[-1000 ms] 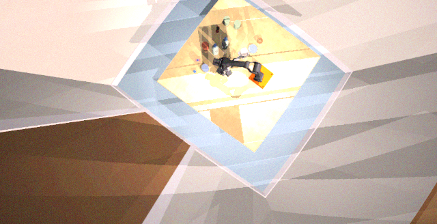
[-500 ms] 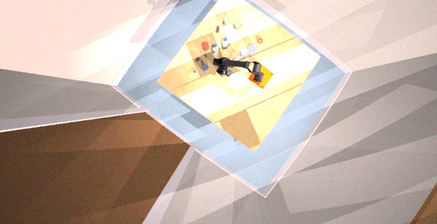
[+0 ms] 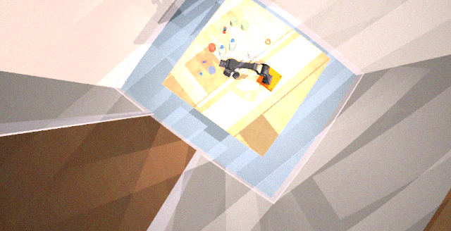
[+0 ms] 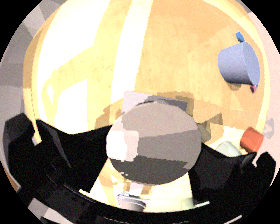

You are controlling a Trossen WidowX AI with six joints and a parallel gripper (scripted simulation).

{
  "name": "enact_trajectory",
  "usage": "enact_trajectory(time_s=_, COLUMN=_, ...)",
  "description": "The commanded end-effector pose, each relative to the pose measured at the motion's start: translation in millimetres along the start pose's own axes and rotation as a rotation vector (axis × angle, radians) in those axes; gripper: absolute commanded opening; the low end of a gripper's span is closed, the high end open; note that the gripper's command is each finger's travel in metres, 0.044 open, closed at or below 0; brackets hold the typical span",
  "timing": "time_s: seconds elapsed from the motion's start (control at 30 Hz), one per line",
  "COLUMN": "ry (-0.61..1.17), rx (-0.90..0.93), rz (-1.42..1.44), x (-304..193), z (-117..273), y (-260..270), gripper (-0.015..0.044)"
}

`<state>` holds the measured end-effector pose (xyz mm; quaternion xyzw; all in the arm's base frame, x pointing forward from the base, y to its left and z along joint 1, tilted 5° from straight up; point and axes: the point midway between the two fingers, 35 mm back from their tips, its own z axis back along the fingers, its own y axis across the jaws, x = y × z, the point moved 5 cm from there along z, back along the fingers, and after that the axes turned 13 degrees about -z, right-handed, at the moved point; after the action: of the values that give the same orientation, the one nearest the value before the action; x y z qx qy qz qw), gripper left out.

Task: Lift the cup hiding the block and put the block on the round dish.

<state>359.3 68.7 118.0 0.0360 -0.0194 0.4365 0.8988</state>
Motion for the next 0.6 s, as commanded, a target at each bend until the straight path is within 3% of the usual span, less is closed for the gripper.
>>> enact_trajectory(time_s=0.0, ry=-0.003, rx=-0.002, rz=-0.001, x=2, z=7, y=-2, gripper=0.0)
enact_trajectory(time_s=0.57, ry=-0.003, rx=-0.003, rz=-0.001, x=4, z=29, y=-4, gripper=0.0)
